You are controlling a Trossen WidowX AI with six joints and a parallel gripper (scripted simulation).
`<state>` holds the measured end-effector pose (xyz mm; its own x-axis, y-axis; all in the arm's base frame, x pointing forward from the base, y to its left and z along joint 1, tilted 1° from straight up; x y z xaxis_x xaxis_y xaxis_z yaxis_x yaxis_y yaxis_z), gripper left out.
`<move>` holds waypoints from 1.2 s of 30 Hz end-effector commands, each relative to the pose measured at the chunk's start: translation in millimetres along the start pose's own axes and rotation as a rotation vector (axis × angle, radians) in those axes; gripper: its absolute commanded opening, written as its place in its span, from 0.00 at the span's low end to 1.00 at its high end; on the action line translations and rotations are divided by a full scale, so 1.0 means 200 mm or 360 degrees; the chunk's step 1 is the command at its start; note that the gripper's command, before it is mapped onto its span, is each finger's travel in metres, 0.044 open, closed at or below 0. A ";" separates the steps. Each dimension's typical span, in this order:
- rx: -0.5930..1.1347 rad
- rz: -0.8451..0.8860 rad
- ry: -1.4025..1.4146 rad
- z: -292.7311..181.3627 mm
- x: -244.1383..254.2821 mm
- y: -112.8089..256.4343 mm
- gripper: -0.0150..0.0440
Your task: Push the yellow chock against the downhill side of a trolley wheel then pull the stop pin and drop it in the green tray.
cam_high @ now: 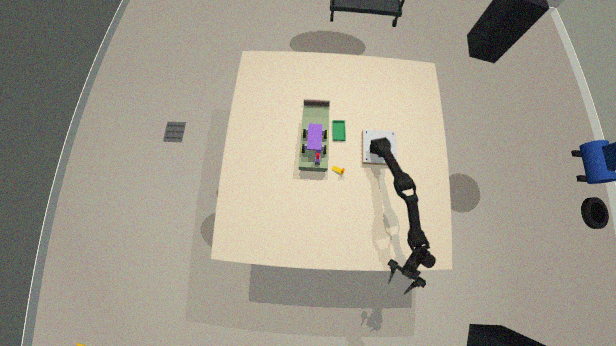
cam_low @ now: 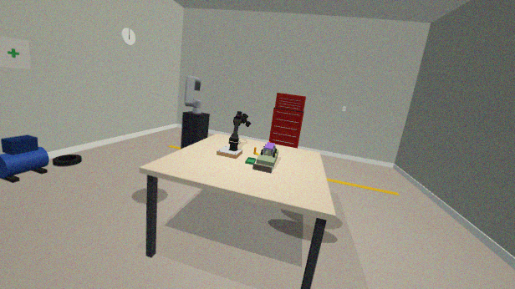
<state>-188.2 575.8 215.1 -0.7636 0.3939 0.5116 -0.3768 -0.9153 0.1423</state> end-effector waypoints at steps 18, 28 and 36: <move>0.0536 -0.0515 0.0734 0.69 -0.91 -0.15 0.58; 0.1021 -0.0734 0.0938 0.99 -1.47 0.10 0.58; 0.1443 -0.0818 0.0950 1.12 -1.83 0.44 0.58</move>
<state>166.4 361.3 234.0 -0.8305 0.5117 -0.2201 -0.4268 -0.3306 0.8418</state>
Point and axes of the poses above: the point midway between the two fingers, 35 mm back from their tips, its own y axis back along the fingers, its own x axis across the jaws, z = x × y, the point moved 9 cm from there along y, back along the fingers, and after that the axes turned 10 degrees about -y, right-handed, at the moved point
